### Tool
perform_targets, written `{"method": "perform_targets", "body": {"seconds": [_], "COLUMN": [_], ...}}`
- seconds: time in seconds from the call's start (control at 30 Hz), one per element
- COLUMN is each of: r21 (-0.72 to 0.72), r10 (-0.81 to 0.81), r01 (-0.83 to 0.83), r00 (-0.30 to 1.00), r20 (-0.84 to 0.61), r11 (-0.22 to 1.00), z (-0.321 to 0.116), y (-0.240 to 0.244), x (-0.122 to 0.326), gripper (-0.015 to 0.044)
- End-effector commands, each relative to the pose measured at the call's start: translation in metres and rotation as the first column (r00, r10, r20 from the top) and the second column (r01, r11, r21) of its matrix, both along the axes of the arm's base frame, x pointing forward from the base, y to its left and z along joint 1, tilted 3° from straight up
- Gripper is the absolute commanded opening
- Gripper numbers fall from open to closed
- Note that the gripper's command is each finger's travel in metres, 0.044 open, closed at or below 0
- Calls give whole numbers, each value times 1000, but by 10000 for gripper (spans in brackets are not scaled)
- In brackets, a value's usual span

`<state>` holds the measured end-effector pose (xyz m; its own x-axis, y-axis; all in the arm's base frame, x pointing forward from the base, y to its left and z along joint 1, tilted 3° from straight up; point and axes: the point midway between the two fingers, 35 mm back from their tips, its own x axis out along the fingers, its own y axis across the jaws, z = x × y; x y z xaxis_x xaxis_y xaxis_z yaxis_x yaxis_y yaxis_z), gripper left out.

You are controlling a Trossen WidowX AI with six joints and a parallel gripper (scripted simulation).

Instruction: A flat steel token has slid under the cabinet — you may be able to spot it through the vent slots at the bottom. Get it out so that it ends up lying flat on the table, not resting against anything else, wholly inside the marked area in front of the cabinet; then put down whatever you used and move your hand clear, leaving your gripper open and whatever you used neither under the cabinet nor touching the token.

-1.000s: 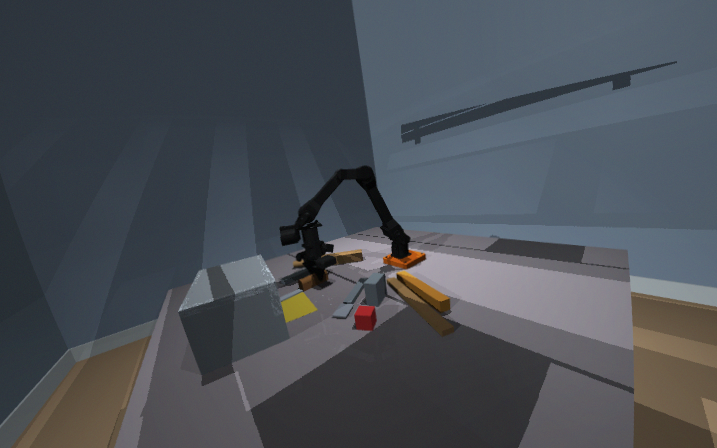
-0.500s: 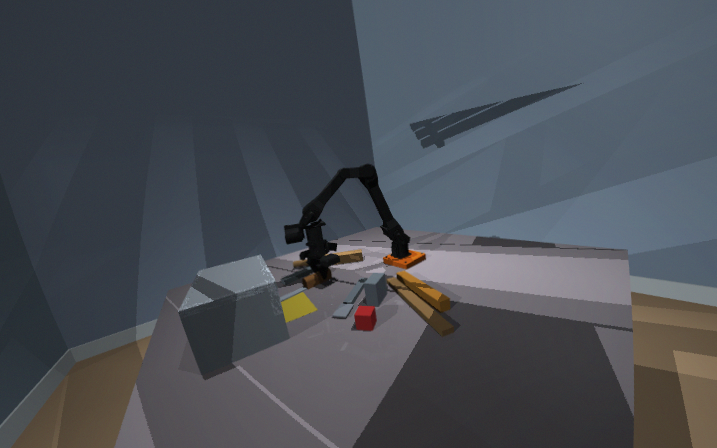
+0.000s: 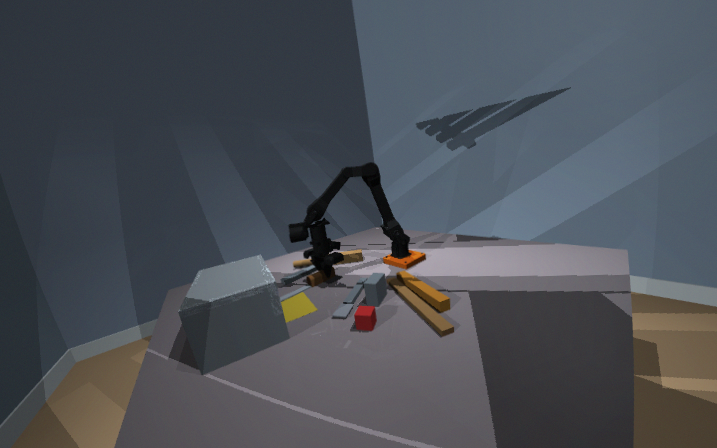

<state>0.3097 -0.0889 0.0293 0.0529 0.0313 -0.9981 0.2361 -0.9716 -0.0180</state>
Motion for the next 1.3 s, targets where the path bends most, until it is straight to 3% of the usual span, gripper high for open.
{"method": "perform_targets", "body": {"seconds": [0.0,1.27], "r21": [0,-1], "r10": [0,0], "r01": [0,0], "r00": [1000,1000], "r20": [-3,-7], "r11": [1000,1000], "z": [-1,-5], "y": [-2,-16], "x": [-7,-57], "gripper": [0,0]}}
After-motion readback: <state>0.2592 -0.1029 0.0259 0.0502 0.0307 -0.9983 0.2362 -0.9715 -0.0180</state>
